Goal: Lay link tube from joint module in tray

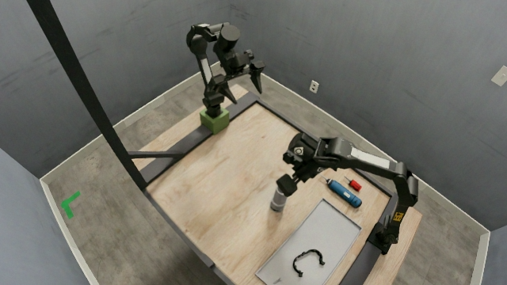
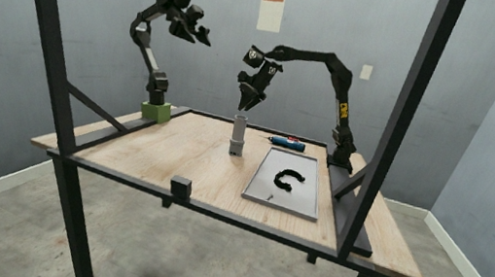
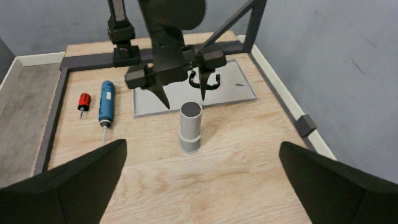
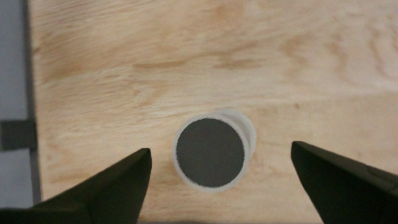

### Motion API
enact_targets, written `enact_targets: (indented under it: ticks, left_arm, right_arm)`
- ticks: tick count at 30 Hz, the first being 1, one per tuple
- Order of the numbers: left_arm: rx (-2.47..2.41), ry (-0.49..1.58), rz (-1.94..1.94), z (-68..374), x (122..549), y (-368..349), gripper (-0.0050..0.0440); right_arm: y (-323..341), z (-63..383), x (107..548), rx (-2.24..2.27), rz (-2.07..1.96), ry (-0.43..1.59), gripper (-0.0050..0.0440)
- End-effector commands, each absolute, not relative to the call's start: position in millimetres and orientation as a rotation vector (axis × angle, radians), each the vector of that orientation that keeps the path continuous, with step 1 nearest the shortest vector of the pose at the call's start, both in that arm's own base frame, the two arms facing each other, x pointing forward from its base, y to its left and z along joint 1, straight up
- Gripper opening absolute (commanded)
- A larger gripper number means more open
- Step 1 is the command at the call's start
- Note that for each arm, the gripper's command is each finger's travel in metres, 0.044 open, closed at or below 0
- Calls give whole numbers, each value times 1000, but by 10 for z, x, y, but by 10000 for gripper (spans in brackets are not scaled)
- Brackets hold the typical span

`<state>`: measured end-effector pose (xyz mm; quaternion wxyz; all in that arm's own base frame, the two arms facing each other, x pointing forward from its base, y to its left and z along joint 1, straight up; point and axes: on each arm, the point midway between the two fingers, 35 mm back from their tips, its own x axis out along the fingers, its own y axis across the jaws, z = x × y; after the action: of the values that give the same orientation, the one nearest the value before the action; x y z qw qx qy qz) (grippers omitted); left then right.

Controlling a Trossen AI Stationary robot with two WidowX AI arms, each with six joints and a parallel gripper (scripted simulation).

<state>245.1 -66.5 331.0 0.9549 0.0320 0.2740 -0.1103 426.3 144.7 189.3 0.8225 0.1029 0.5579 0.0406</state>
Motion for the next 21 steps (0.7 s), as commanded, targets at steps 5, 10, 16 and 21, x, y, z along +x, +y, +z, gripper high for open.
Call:
enact_targets:
  ticks: [5, 10, 16, 21]
  left_arm:
    - [62, 542, -224, 3365, 2440, -663, 440]
    - [62, 542, -224, 3365, 2440, -663, 440]
    - [62, 542, -224, 3365, 2440, -663, 440]
    - [62, 542, -224, 3365, 2440, -663, 440]
  right_arm:
    - [1317, 2013, 4267, 186, 316, 1030, 354]
    - [1198, 1979, 4250, 113, 476, 899, 354]
    - [1046, 1936, 4142, -1, 639, 717, 354]
    - [958, 1917, 4044, -84, 720, 592, 354]
